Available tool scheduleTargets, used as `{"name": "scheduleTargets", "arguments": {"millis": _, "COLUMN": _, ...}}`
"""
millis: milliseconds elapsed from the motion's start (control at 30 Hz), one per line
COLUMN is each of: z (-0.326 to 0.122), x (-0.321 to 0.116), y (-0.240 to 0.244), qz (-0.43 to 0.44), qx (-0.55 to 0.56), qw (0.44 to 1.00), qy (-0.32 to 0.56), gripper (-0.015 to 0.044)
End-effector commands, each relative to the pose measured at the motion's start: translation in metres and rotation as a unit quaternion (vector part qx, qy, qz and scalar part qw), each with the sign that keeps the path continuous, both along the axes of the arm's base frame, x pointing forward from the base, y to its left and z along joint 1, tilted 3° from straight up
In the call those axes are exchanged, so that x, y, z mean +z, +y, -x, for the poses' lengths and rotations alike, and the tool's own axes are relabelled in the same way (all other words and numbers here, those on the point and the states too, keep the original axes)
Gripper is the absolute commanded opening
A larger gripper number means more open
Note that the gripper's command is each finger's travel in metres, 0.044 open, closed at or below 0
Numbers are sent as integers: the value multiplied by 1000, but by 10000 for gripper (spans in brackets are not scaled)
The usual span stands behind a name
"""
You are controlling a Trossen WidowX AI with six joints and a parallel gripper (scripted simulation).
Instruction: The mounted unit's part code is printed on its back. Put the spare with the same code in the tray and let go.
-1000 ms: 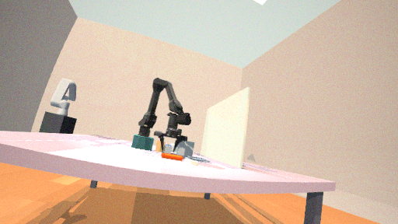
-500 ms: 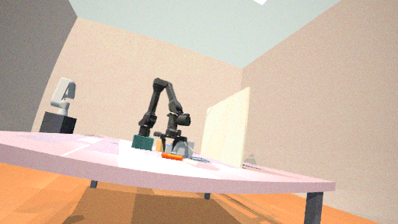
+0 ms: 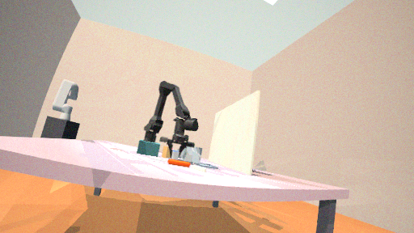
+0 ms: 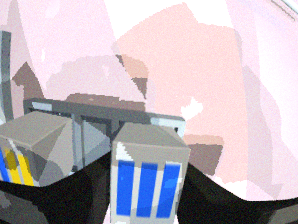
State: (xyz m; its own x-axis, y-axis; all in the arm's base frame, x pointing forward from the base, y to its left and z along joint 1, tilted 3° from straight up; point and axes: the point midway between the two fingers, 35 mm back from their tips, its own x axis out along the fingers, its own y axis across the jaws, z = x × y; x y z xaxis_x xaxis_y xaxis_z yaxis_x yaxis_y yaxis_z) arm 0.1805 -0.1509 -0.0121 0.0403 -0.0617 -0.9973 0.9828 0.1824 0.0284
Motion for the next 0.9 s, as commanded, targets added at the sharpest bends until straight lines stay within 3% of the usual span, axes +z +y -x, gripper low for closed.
{"name": "scheduleTargets", "arguments": {"millis": 0, "z": 0, "x": 0, "y": 0, "qz": 0, "qx": 0, "qw": 1000, "qy": 0, "gripper": 0}}
{"name": "scheduleTargets", "arguments": {"millis": 433, "z": 2, "x": 75, "y": 4, "qz": -2, "qx": 3, "qw": 1000, "qy": 0, "gripper": 0}}
{"name": "scheduleTargets", "arguments": {"millis": 633, "z": 1, "x": 79, "y": 4, "qz": 0, "qx": 3, "qw": 1000, "qy": 0, "gripper": 0}}
{"name": "scheduleTargets", "arguments": {"millis": 867, "z": 1, "x": 116, "y": 8, "qz": -1, "qx": 3, "qw": 1000, "qy": 0, "gripper": 0}}
